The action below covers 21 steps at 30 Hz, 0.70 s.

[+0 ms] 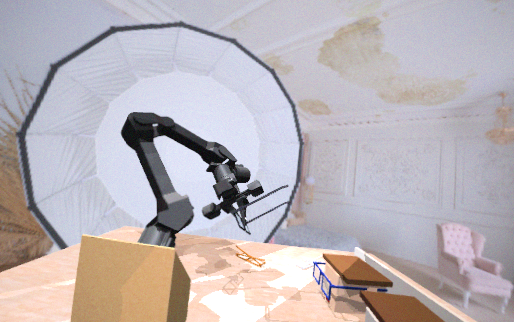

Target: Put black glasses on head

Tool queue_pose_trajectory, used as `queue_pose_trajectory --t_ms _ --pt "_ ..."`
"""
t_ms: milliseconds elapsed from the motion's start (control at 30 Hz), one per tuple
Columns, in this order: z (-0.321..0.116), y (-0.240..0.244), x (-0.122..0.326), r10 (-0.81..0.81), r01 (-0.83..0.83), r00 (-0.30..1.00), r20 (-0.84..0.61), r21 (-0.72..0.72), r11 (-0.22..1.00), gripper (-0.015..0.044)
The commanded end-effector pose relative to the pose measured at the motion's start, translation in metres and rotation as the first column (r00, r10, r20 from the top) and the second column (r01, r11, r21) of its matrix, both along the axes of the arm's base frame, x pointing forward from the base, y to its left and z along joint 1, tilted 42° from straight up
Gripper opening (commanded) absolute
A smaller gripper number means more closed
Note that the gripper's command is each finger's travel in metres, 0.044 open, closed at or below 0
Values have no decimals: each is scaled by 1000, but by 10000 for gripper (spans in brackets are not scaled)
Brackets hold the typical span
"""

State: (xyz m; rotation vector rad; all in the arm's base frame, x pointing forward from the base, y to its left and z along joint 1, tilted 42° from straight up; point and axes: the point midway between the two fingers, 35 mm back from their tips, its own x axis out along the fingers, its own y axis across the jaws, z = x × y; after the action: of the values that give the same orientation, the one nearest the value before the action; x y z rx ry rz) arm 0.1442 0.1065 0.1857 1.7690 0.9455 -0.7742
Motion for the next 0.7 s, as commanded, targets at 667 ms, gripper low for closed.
queue_pose_trajectory --t_ms 667 --pt "12 -9 -14 -318 321 946 -57 271 908 0"
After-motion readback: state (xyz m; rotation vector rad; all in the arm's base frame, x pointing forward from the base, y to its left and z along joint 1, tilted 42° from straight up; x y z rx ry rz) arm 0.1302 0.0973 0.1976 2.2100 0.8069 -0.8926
